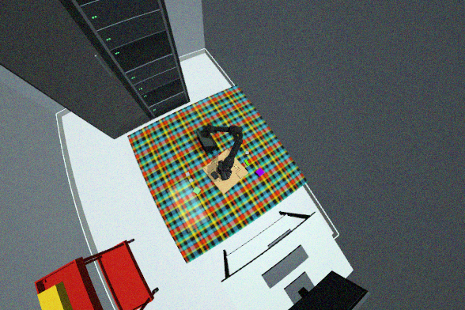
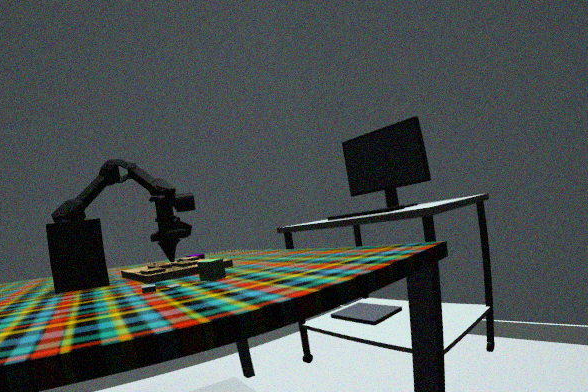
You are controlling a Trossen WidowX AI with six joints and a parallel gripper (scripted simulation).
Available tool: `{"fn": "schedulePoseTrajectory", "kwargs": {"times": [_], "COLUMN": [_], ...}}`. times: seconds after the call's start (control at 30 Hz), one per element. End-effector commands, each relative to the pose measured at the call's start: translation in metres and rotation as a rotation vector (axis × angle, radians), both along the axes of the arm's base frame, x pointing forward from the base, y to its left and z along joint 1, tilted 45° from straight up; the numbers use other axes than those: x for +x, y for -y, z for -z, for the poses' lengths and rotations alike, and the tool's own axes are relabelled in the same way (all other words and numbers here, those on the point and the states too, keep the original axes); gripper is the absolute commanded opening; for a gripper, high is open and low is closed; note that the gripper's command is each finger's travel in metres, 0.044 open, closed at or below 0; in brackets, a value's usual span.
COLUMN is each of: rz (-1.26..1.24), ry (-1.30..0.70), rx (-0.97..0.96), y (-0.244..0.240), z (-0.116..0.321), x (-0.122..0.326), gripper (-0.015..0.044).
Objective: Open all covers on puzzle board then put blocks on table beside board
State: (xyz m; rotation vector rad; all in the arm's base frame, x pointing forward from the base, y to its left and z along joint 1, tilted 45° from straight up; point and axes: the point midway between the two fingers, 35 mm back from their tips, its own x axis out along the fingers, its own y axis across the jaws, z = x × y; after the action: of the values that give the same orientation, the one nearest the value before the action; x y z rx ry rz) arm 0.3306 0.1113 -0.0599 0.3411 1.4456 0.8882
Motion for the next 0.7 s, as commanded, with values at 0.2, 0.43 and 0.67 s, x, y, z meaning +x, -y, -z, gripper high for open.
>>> {"fn": "schedulePoseTrajectory", "kwargs": {"times": [0.2, 0.43, 0.67], "rz": [0.000, 0.000, 0.000], "ry": [-0.007, -0.007, -0.008], "rx": [0.004, 0.004, 0.004], "y": [-0.009, -0.008, -0.004], "z": [0.008, 0.010, 0.013], "x": [-0.004, -0.007, -0.014], "gripper": [0.0000, 0.0000, 0.0000]}}
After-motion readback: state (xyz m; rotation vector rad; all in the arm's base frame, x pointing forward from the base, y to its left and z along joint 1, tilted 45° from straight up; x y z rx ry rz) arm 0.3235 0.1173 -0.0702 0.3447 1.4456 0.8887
